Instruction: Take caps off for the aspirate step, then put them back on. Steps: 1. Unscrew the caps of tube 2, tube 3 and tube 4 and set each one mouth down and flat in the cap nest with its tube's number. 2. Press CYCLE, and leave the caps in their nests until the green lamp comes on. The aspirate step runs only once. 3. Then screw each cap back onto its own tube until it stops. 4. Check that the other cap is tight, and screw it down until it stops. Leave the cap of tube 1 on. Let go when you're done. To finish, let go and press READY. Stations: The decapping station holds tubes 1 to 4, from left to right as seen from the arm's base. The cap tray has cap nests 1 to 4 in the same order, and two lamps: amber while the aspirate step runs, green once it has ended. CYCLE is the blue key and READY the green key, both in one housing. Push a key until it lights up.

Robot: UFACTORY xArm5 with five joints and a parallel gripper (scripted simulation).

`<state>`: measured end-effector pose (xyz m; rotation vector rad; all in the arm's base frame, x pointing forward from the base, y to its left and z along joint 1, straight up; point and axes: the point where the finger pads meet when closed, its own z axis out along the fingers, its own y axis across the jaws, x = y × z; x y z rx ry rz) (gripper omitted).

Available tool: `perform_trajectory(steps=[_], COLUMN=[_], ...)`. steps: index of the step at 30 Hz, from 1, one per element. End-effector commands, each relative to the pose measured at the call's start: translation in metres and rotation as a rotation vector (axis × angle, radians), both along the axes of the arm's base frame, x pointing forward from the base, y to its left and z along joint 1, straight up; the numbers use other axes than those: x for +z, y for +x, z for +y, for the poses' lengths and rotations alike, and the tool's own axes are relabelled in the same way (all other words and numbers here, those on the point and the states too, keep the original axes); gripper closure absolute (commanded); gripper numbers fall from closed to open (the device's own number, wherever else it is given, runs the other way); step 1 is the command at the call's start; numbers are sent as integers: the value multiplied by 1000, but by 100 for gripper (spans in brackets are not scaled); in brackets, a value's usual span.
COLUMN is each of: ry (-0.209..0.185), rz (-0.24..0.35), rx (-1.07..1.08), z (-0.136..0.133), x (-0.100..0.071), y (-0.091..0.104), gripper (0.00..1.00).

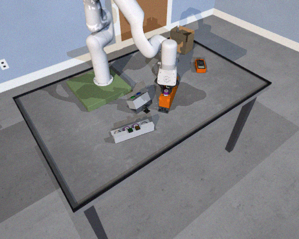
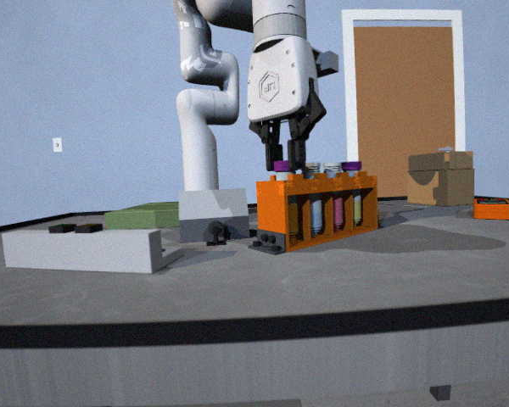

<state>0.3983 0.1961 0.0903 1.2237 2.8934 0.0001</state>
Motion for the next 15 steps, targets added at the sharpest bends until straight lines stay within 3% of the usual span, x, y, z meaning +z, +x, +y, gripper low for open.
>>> perform_trajectory(steps=[1, 10, 15], ry=[2, 2, 2], rz=[-2, -3, -3], rx=[279, 652, 652], z=[0, 0, 0], x=[1, 2, 2], y=[1, 1, 1], gripper=[100, 100, 100])
